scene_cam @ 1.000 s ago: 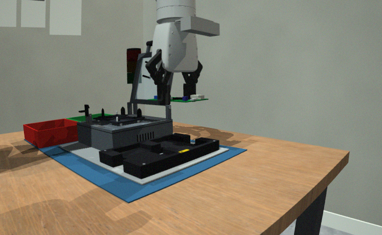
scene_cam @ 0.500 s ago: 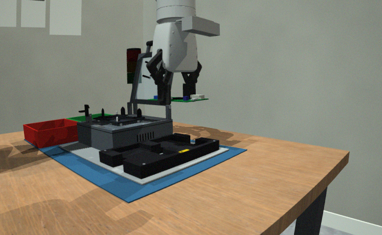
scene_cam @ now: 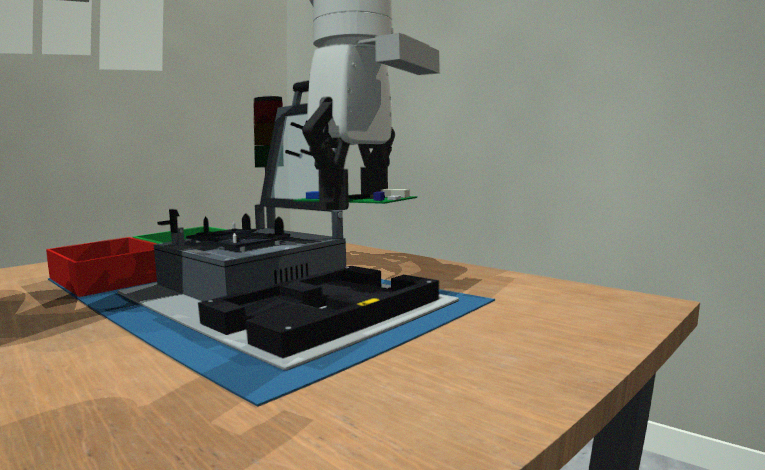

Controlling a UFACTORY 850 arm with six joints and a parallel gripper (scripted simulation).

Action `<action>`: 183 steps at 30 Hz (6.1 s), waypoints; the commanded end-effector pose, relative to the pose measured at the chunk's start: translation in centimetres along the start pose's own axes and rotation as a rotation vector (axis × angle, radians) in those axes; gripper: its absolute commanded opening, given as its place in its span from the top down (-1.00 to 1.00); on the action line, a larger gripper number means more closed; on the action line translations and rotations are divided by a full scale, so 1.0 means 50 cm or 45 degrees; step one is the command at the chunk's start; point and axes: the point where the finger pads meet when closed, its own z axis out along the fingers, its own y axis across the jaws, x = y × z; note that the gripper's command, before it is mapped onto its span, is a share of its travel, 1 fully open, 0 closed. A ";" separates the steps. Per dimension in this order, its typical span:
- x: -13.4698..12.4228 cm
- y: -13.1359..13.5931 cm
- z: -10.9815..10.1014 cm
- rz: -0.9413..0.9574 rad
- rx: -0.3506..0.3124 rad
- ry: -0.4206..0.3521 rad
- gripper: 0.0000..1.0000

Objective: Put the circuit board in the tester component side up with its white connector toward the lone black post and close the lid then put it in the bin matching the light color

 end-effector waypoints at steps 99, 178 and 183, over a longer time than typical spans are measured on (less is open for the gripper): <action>0.001 -0.002 -0.002 -3.200 0.009 0.009 -0.58; -0.017 -0.001 -0.003 -3.754 0.008 0.012 -0.58; -0.034 0.000 -0.004 -3.754 0.008 0.012 -0.58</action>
